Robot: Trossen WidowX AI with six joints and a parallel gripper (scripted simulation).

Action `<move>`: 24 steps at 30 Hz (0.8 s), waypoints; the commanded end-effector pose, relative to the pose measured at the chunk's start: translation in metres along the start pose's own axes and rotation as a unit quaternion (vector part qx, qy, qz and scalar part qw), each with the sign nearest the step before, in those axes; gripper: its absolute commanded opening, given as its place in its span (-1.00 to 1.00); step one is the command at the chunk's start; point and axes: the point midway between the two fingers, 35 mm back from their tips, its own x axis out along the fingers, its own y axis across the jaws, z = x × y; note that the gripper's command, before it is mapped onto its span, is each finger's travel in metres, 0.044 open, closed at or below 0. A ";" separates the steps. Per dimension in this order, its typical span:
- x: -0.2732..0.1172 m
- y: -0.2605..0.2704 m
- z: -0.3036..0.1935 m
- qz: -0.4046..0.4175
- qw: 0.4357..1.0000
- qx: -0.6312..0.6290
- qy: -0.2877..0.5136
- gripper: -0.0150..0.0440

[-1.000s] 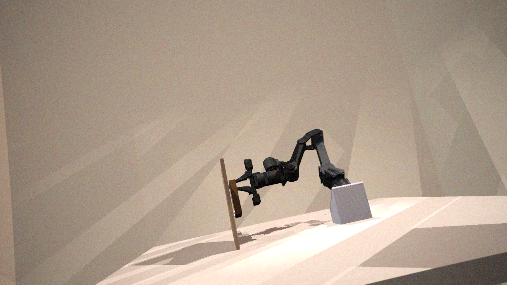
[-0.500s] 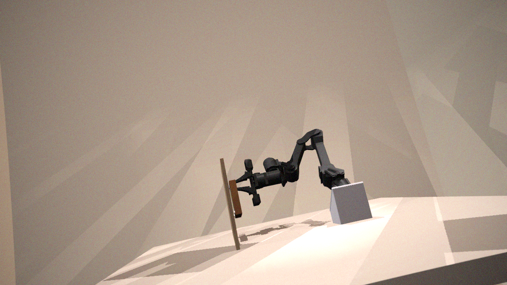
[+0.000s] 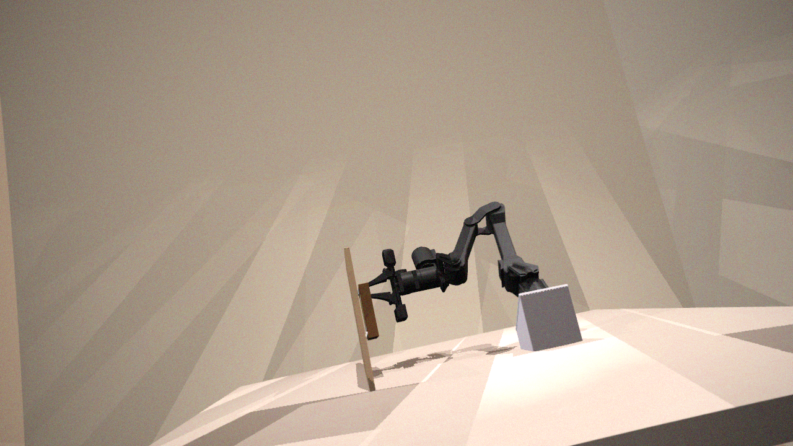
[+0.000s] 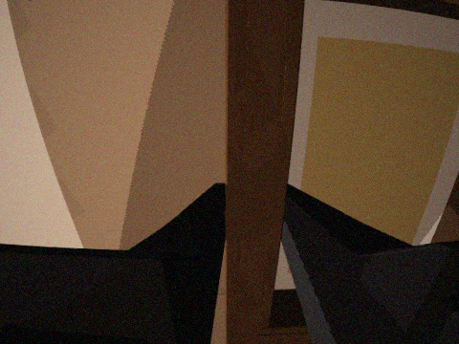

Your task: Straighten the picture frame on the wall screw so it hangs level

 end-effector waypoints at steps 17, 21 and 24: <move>0.000 0.000 0.000 0.000 0.999 -0.042 0.000 -0.31; 0.000 0.000 0.000 0.000 0.999 -0.042 0.000 0.04; 0.000 0.000 0.000 0.000 0.999 -0.042 0.000 0.31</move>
